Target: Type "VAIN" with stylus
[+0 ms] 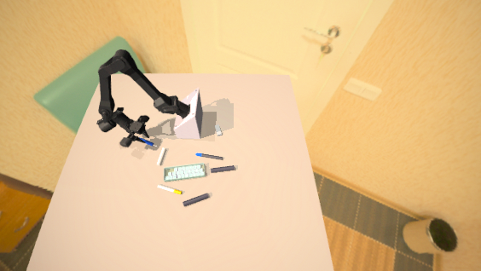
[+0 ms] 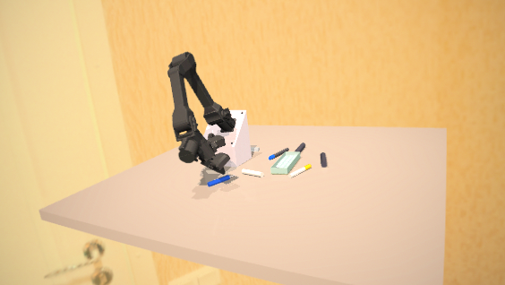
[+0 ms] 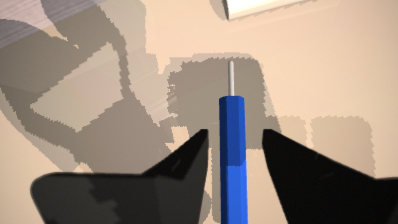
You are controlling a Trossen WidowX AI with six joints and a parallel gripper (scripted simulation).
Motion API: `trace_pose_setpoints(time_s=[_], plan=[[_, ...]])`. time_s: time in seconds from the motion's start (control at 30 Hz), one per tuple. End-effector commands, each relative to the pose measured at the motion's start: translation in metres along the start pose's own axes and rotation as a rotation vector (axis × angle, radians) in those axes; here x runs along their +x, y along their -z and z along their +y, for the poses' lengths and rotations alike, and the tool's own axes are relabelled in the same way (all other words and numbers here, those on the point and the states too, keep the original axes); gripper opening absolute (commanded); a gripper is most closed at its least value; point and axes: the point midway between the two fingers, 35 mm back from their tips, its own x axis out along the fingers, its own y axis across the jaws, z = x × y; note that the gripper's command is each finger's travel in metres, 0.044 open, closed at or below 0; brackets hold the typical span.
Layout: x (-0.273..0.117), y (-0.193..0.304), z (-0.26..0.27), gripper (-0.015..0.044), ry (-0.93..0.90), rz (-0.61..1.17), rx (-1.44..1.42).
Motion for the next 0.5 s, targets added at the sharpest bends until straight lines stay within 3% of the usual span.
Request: trace_pose_setpoints(time_s=[0.0, 0.47], plan=[[0.0037, 0.0015, -0.0003, 0.0150, 0.002, -0.002, -0.006], [0.0130, 0.0067, -0.0004, 0.0150, 0.002, -0.002, -0.006]])
